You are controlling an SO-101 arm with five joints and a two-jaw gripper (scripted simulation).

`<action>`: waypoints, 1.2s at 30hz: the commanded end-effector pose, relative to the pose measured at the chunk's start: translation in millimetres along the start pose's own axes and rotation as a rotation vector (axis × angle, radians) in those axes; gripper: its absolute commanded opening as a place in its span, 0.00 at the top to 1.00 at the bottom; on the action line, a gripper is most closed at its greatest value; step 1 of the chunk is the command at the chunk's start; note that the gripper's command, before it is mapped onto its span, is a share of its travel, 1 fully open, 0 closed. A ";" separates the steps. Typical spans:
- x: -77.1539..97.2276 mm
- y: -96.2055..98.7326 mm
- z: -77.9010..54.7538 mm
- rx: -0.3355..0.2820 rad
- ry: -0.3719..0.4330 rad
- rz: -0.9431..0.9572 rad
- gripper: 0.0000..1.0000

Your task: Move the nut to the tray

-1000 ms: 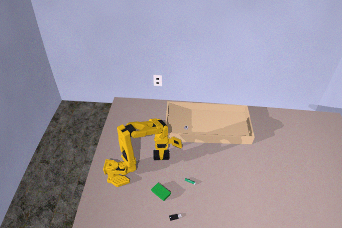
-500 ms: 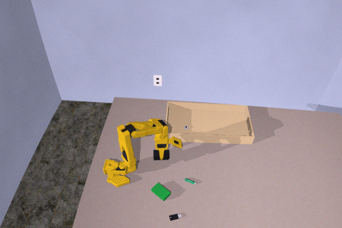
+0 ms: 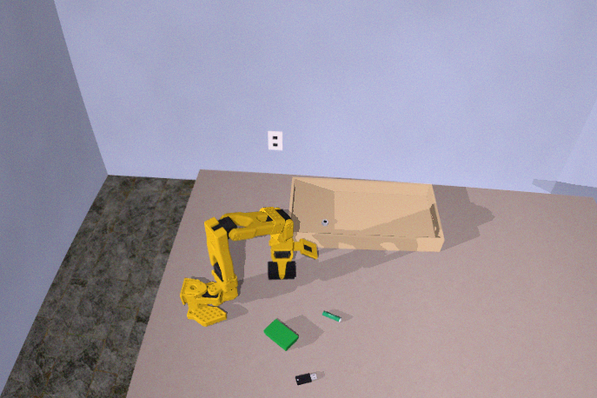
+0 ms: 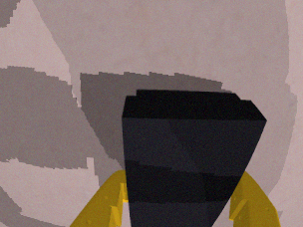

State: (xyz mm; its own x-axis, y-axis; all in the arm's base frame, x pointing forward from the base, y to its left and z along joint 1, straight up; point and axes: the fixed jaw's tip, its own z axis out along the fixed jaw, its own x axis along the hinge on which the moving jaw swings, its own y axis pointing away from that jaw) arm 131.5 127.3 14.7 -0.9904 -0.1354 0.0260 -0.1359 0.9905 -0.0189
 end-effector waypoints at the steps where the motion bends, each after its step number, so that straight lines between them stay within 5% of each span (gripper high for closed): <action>1: -4.1 3.3 -2.9 -0.019 -0.026 -0.013 0.78; 36: -4.1 3.3 -2.9 -0.019 -0.026 -0.013 0.74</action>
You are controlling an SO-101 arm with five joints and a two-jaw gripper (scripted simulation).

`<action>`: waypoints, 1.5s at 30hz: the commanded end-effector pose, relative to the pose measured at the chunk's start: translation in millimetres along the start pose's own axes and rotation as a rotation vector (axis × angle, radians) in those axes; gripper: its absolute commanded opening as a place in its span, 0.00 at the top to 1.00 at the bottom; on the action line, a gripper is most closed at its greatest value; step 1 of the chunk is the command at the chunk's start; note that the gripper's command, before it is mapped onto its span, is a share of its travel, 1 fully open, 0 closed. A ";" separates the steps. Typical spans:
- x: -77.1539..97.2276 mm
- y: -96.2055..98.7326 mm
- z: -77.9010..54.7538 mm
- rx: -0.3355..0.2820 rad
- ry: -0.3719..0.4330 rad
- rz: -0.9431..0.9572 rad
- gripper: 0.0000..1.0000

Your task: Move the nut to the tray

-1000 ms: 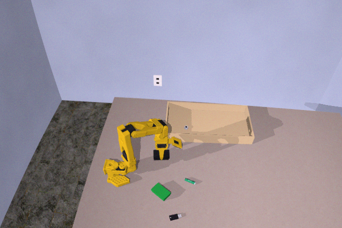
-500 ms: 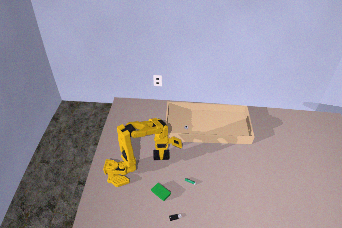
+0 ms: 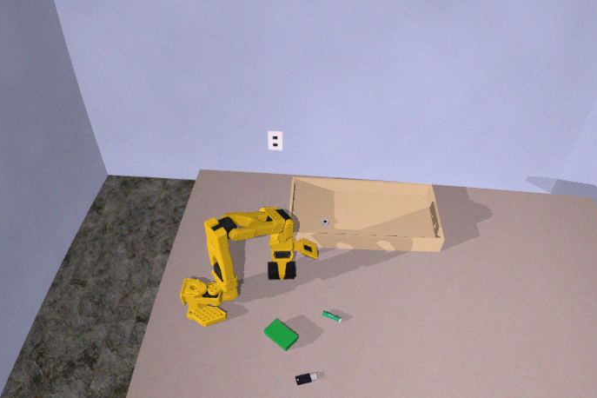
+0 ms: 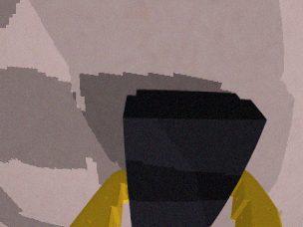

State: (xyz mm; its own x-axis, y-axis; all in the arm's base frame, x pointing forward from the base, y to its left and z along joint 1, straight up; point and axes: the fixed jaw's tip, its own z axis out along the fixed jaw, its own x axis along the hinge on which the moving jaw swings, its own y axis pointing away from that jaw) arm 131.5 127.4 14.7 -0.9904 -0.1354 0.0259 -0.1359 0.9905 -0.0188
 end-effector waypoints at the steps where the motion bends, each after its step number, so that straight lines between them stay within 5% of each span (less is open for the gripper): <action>1: -4.1 3.3 -2.9 -0.018 -0.026 -0.013 0.74; 29: -4.2 3.3 -3.8 -0.018 -0.026 -0.013 0.71; 45: -5.9 3.3 -22.3 -0.018 -0.026 -0.013 0.71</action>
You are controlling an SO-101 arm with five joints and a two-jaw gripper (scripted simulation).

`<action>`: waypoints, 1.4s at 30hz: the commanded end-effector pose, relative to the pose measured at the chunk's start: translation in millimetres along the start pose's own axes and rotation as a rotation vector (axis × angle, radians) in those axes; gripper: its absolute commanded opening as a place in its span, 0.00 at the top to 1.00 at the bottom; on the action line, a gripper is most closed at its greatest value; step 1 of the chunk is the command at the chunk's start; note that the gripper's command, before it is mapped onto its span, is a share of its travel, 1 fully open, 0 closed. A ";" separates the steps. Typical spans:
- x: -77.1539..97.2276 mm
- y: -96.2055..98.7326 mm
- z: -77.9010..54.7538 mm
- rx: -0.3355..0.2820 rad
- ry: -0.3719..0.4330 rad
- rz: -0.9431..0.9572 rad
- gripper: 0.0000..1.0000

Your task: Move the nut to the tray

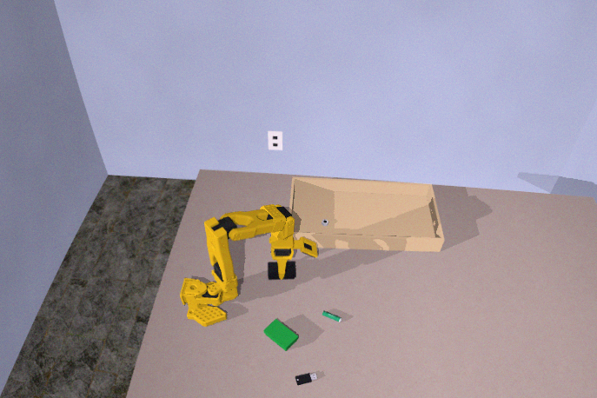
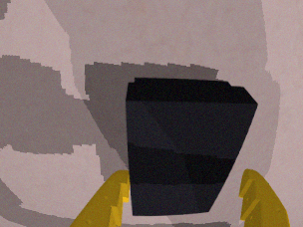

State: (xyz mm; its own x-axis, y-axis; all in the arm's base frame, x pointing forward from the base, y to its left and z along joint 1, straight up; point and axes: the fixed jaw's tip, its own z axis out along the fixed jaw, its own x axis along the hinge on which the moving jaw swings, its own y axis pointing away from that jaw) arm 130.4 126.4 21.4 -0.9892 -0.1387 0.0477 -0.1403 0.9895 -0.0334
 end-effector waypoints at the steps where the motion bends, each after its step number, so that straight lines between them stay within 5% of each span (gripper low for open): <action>1: -6.9 3.8 -17.8 -0.033 -0.048 -0.009 0.71; 19: -4.9 1.0 -43.9 -0.033 -0.048 -0.009 0.71; 42: -4.6 0.6 -46.0 -0.033 -0.048 -0.009 0.71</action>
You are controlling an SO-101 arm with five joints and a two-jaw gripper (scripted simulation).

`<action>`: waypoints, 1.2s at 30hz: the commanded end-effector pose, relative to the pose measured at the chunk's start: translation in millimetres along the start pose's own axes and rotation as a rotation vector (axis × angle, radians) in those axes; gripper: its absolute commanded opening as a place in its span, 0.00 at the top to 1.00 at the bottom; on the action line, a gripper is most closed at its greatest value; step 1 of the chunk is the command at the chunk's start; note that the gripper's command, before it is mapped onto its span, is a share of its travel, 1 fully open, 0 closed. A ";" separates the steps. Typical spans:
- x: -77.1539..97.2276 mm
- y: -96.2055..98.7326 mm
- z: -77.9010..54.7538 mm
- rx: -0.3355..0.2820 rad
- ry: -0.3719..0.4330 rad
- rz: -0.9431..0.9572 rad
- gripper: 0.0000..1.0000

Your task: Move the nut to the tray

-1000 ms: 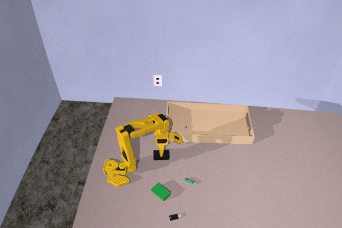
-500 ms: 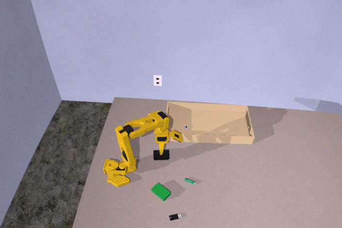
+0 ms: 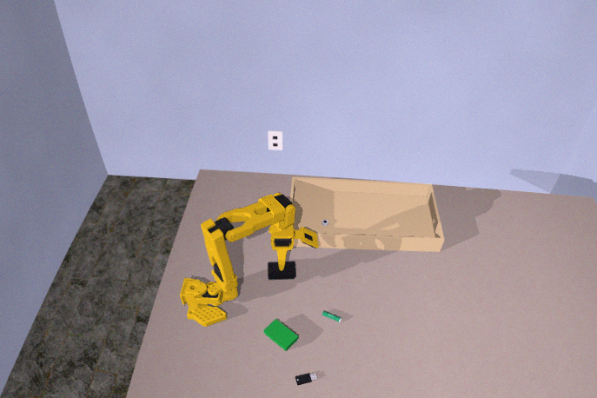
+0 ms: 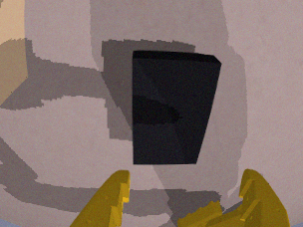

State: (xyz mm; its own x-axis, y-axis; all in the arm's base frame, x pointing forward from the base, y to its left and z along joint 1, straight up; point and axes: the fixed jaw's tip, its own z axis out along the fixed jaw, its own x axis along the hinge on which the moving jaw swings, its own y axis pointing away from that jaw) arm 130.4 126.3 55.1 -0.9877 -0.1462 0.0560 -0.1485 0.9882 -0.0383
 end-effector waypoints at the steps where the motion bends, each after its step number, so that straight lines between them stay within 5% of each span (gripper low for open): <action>1: -6.1 1.8 -12.5 -0.038 -0.056 -0.001 0.71; 36: -6.7 2.3 -23.5 -0.038 -0.056 -0.001 0.71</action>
State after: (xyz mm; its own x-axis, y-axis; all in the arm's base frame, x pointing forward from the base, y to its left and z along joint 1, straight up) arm 132.8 128.4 68.0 -0.9882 -0.1467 0.0449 -0.1482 0.9885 -0.0309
